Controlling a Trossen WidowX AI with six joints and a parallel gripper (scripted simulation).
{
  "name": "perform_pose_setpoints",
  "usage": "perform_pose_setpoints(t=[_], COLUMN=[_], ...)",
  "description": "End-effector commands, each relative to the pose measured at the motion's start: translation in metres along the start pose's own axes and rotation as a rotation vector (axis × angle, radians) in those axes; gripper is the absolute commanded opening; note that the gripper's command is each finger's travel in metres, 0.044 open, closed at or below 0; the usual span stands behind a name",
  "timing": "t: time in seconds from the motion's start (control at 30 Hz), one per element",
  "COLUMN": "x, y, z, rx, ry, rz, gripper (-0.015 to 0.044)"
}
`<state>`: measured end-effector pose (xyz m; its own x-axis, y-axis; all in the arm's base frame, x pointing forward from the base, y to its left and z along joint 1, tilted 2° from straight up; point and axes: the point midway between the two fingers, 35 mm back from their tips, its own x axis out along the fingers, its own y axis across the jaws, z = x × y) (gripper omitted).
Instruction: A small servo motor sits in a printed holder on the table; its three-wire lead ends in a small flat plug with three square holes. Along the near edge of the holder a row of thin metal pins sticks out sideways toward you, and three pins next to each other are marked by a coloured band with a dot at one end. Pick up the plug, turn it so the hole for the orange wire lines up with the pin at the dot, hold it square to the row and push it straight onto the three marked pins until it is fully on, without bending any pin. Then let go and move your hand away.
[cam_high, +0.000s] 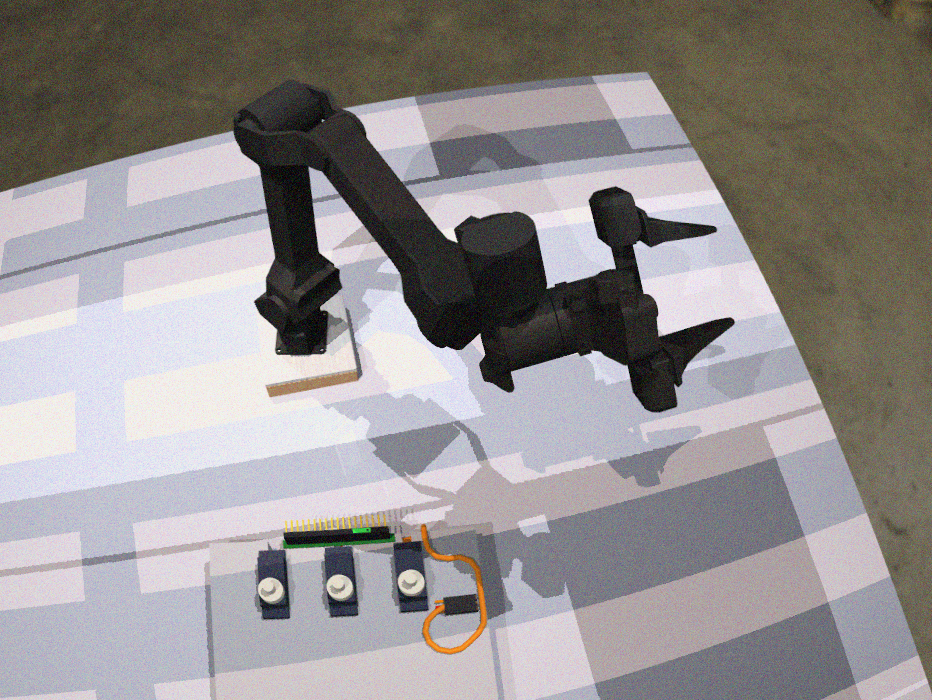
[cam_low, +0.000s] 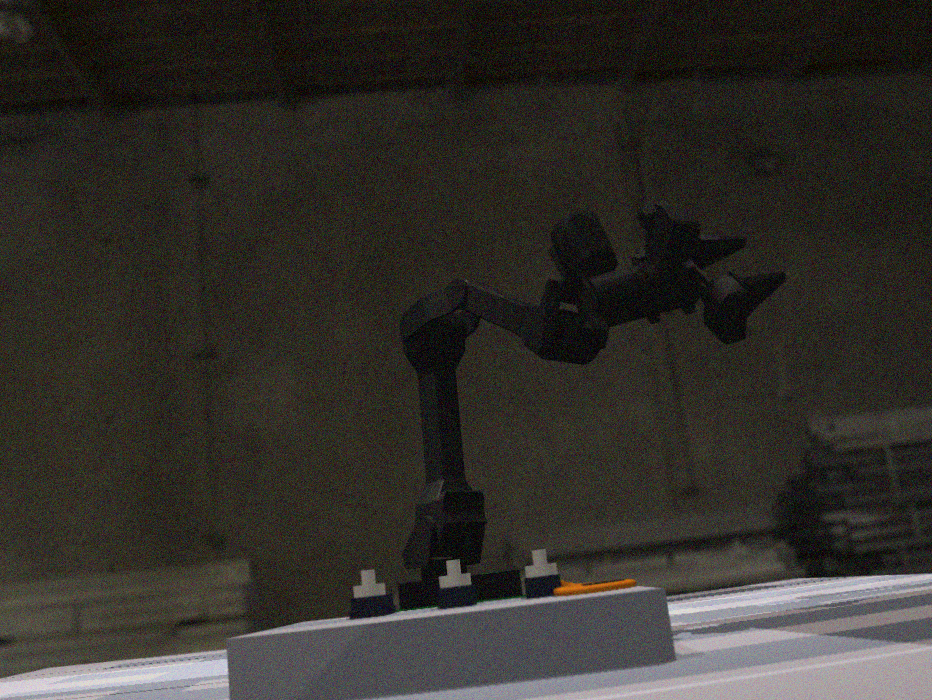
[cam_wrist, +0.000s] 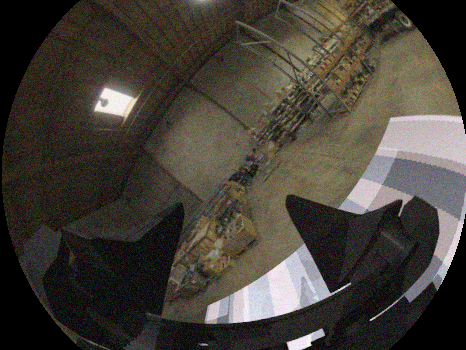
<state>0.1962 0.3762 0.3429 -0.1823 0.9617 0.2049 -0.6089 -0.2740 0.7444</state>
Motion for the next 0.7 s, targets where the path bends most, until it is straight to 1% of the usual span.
perform_pose_setpoints(t=[0.0,0.17,0.33,0.67], x=[0.000,-0.007,-0.024,-0.069], y=[0.000,-0.002,-0.006,-0.012], z=[0.000,0.007,0.024,0.058], rx=[-0.001,-0.026,-0.090,-0.233], ry=[-0.002,-0.032,-0.109,-0.270], rz=[-0.001,-0.025,-0.091,-0.261], gripper=[0.0374,0.0242,0.0115,0.0115])
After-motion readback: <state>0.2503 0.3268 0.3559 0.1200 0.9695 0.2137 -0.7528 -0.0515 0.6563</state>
